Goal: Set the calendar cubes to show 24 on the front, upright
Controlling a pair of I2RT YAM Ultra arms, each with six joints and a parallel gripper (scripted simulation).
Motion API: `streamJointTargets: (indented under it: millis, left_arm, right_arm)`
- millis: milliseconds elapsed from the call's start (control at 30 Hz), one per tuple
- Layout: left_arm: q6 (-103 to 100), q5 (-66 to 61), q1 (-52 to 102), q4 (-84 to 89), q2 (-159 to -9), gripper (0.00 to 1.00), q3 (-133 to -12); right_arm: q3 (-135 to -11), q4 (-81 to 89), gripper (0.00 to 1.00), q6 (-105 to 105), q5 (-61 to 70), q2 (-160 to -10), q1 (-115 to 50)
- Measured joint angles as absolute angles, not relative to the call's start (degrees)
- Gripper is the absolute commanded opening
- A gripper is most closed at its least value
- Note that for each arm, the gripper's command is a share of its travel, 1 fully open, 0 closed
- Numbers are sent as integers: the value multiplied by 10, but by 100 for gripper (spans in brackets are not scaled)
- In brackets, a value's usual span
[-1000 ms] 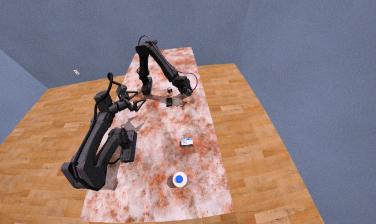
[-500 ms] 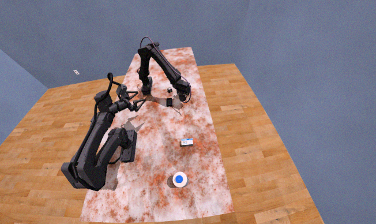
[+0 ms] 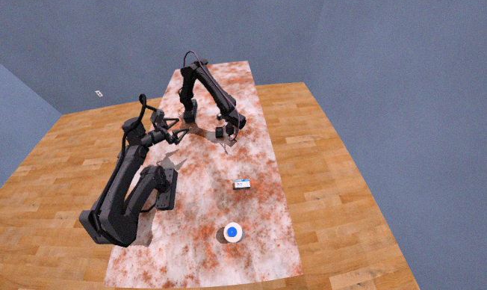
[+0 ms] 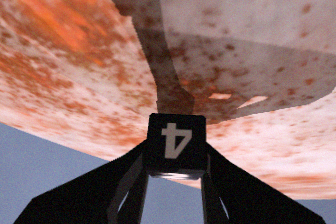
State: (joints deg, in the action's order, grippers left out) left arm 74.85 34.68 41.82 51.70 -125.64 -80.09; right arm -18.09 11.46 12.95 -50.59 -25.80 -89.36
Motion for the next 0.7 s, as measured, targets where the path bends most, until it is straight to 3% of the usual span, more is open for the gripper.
streamJointTargets:
  millis: [700]
  left_arm:
    - [755,349,418,531,-1262,26,-806]
  right_arm:
    - [-181,115,100,130,-506,-258,-894]
